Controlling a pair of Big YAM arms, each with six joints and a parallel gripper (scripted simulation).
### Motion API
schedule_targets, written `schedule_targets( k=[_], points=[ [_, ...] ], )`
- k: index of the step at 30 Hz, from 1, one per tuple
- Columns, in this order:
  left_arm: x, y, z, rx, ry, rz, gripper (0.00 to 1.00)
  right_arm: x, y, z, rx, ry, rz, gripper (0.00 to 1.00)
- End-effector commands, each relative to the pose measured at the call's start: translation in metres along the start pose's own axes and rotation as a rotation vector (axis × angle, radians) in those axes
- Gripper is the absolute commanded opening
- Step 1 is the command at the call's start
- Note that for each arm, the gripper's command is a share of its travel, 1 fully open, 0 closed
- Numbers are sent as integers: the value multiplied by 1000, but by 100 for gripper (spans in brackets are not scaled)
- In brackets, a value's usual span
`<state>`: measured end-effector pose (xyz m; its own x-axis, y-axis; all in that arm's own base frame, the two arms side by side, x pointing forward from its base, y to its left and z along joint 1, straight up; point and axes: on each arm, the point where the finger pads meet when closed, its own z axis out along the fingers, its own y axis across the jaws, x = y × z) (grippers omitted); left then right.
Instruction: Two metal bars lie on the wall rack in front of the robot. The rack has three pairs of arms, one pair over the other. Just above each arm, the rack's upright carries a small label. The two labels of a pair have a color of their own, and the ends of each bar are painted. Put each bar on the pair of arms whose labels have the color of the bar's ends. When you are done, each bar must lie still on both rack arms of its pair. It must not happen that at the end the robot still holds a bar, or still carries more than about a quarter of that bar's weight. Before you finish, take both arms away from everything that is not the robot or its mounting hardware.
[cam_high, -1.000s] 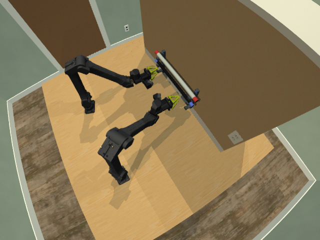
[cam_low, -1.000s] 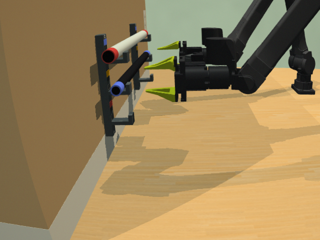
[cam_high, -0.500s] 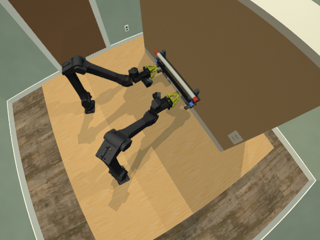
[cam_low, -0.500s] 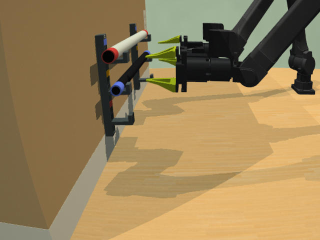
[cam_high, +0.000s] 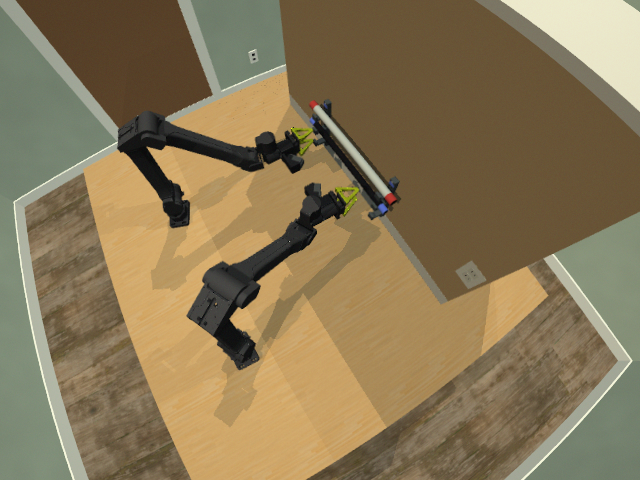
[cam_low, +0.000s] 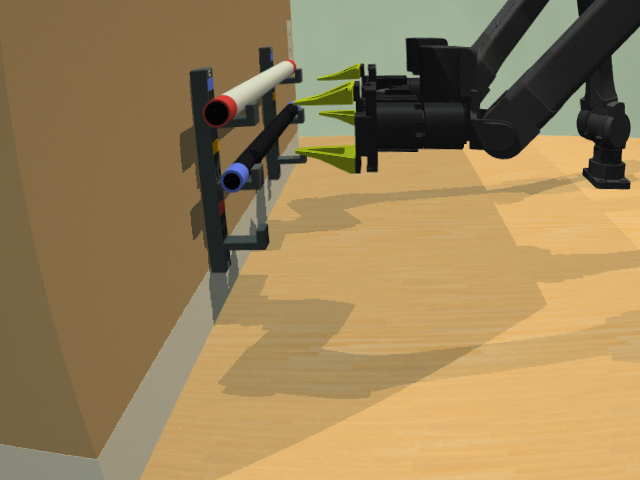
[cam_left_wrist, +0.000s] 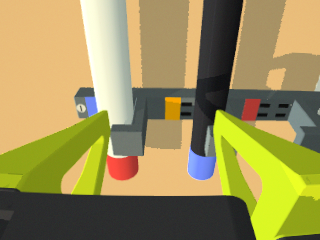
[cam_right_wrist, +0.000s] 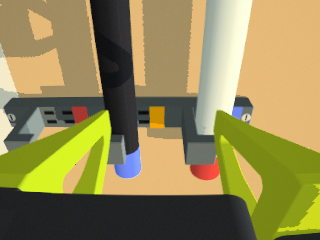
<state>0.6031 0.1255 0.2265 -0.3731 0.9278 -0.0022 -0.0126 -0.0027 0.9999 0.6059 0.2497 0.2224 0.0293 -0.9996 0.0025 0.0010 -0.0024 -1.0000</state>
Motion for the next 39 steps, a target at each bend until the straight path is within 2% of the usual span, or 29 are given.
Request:
schedule_targets(
  k=[1, 39],
  points=[
    [-11, 39, 2, -47, -13, -8, 61, -8, -43, 1, 56, -7, 31, 61],
    [-12, 79, 4, -53, -12, -10, 63, -11, -83, 2, 67, -8, 41, 64]
  ],
)
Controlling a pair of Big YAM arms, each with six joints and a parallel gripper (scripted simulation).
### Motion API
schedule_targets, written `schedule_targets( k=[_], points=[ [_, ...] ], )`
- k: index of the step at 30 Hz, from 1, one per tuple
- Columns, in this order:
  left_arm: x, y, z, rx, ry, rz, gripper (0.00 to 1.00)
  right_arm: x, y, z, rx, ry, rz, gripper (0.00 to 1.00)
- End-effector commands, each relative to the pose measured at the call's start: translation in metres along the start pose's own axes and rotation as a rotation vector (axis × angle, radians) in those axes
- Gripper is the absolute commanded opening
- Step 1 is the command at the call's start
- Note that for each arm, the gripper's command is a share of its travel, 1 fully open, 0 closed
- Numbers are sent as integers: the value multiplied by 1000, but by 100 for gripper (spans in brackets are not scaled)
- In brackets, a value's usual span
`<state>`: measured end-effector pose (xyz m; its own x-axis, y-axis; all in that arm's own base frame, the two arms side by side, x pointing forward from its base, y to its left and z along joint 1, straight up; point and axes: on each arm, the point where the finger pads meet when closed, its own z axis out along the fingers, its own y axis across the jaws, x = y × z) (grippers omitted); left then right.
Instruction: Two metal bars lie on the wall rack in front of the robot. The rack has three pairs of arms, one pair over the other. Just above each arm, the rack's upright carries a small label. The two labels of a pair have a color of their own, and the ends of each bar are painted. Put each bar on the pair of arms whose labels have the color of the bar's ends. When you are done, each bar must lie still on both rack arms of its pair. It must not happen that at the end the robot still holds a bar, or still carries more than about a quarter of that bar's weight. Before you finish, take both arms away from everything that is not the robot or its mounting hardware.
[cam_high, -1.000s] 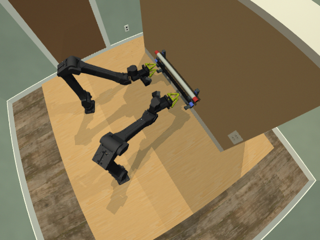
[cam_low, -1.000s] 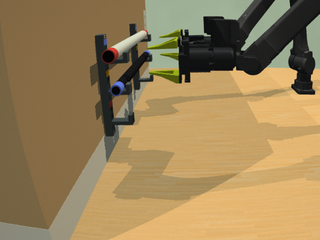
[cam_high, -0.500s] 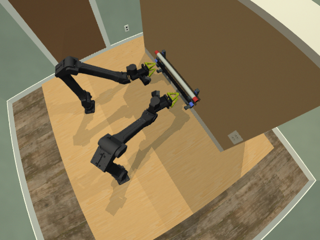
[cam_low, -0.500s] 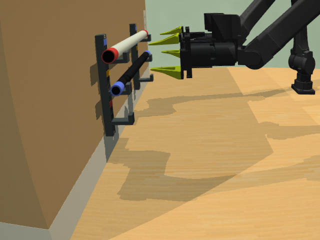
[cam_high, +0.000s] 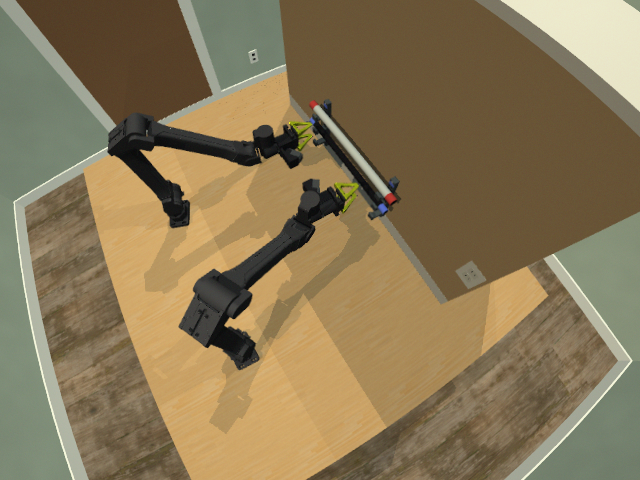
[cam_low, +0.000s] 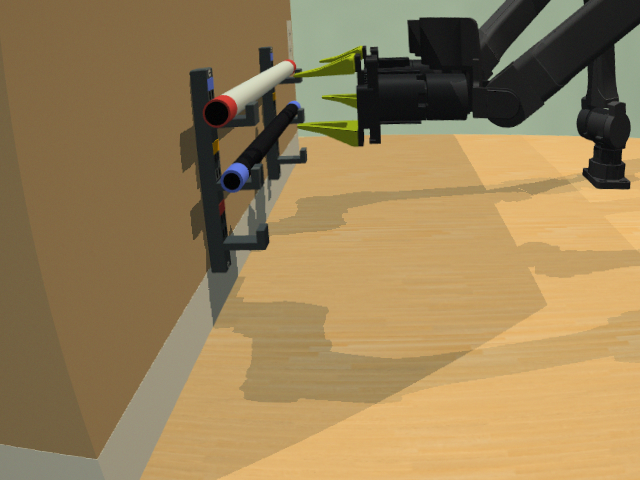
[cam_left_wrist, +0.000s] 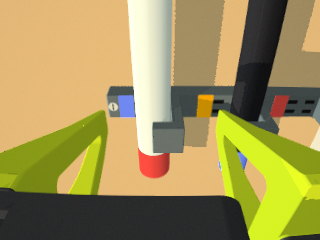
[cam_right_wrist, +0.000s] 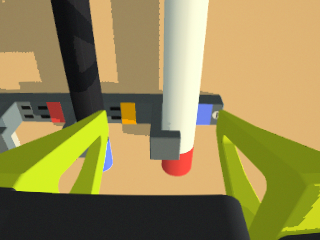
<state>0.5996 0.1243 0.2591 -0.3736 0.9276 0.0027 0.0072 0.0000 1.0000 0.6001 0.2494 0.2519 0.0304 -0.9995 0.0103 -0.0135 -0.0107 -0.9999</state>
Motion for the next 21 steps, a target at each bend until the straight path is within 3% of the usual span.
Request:
schedule_targets(
  k=[1, 21],
  points=[
    [-12, 47, 7, -73, -13, -15, 63, -11, -54, 7, 83, -7, 50, 64],
    [-12, 48, 9, -81, -13, -18, 63, -13, -56, 10, 97, -7, 59, 64]
  ],
)
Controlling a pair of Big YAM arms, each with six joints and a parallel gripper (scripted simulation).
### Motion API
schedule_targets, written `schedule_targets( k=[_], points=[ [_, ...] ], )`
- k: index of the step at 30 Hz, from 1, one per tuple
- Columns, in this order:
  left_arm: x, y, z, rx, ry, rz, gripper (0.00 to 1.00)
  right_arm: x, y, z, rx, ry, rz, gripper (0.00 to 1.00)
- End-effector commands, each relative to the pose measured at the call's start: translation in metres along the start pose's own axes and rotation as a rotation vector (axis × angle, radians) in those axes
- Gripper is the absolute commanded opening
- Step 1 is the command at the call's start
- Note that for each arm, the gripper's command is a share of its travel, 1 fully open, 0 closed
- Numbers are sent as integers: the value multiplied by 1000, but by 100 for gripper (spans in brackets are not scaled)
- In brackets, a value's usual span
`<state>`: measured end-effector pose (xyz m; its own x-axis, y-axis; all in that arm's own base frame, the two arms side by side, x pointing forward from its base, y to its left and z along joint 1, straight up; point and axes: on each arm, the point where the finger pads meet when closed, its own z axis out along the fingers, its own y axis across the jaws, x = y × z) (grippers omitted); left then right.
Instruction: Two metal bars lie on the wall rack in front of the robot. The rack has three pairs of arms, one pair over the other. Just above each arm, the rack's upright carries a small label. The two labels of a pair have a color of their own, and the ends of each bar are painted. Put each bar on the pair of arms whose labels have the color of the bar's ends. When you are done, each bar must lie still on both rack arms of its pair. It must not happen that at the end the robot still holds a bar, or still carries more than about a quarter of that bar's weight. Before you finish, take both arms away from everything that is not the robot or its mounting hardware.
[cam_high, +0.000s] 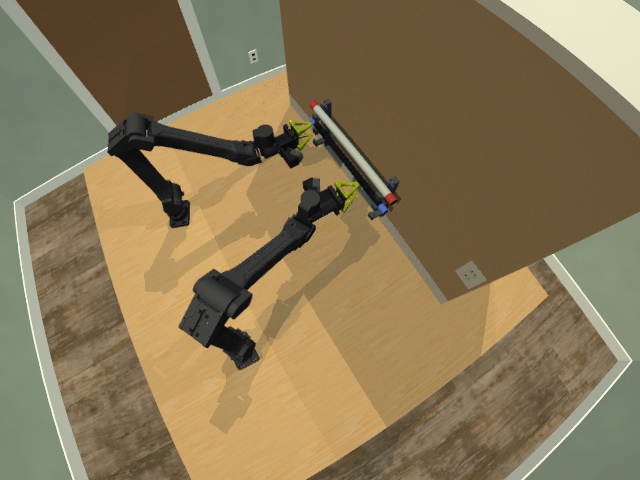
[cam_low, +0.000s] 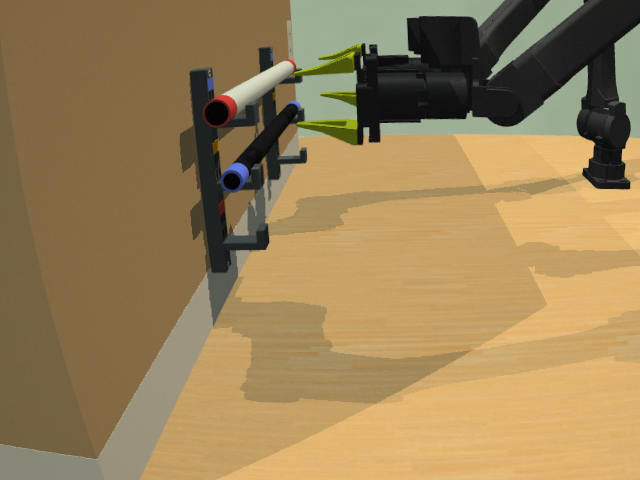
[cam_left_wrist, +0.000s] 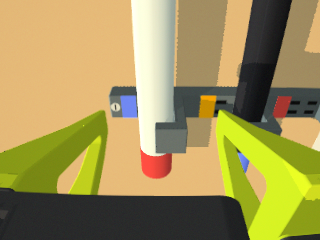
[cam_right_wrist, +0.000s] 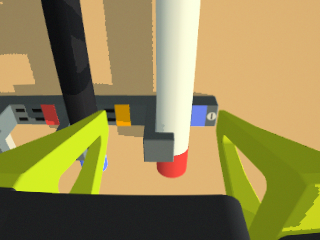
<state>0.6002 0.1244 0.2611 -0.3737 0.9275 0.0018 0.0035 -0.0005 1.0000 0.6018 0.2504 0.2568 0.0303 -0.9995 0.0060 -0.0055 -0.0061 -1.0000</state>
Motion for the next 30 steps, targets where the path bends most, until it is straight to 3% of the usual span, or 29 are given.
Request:
schedule_targets(
  k=[1, 12, 30],
  points=[
    [-12, 46, 8, -78, -13, -17, 63, -12, -52, 9, 89, -7, 55, 64],
    [-12, 49, 9, -80, -13, -18, 63, -13, -56, 10, 92, -7, 58, 64],
    [-12, 50, 29, -77, -12, -18, 63, -12, -58, 30, 87, -6, 57, 64]
  ],
)
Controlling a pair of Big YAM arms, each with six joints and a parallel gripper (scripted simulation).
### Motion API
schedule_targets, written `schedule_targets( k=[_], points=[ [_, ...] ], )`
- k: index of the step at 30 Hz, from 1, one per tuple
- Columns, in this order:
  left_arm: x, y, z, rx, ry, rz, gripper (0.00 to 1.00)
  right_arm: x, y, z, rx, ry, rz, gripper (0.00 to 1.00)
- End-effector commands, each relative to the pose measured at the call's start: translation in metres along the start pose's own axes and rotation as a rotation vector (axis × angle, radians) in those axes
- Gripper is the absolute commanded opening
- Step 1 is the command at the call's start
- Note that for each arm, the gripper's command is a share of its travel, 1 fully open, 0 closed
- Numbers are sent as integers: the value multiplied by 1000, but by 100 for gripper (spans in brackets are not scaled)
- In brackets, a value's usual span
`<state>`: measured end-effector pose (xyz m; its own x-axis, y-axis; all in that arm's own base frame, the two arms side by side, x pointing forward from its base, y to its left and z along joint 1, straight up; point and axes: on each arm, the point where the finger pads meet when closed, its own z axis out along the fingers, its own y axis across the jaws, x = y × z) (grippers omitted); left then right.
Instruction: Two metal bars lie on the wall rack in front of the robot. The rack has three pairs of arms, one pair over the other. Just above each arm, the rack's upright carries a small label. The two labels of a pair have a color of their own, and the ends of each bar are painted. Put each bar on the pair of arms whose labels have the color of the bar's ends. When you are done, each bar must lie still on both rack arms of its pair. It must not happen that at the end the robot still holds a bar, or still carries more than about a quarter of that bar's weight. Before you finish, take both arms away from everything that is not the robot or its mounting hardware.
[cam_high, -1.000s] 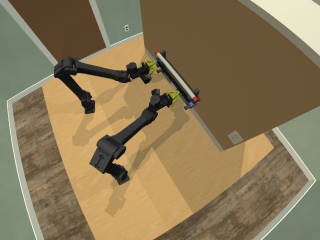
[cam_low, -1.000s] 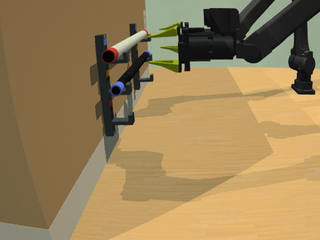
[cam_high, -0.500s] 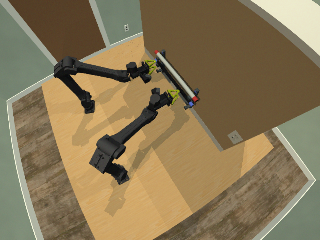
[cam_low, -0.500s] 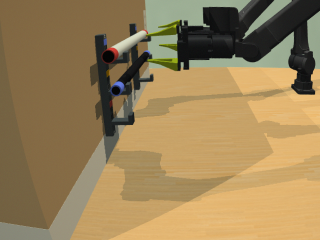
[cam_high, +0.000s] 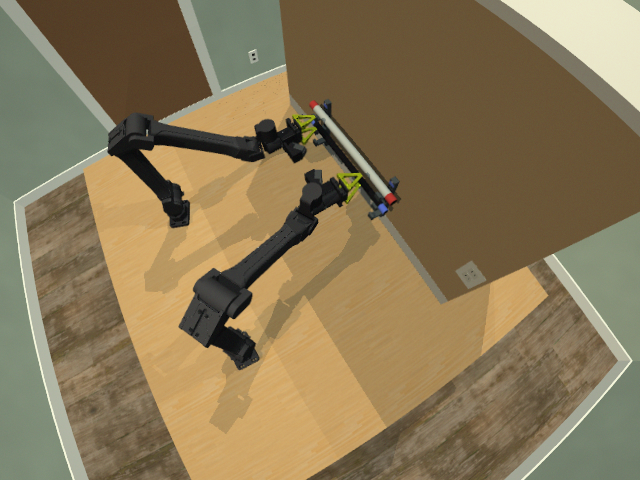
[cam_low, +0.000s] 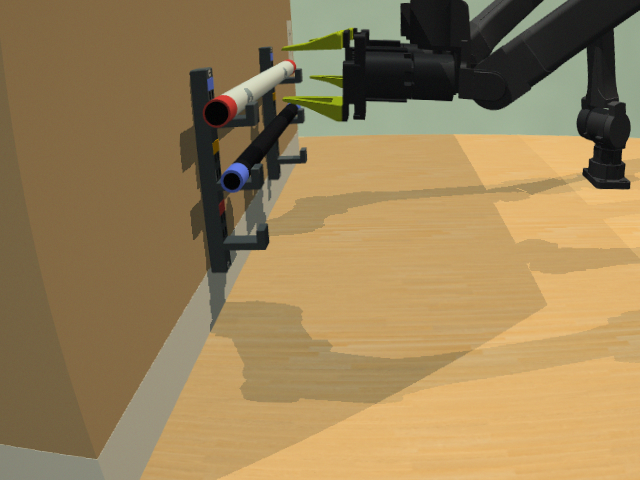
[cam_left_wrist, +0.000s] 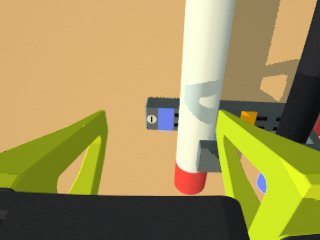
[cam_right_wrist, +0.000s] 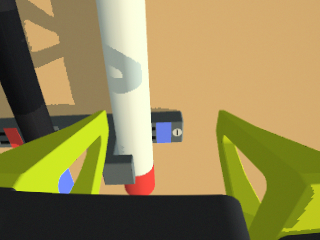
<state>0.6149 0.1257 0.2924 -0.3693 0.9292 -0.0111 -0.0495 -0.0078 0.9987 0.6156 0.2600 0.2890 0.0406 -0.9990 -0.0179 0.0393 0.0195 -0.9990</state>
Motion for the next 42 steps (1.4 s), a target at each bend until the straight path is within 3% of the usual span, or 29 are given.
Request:
schedule_targets(
  k=[1, 42],
  points=[
    [-7, 17, 17, -23, -8, -5, 63, -3, -24, 19, 40, 4, 32, 64],
    [6, -13, 62, 25, 11, 6, 63, 8, -5, 65, 10, 18, 21, 64]
  ],
)
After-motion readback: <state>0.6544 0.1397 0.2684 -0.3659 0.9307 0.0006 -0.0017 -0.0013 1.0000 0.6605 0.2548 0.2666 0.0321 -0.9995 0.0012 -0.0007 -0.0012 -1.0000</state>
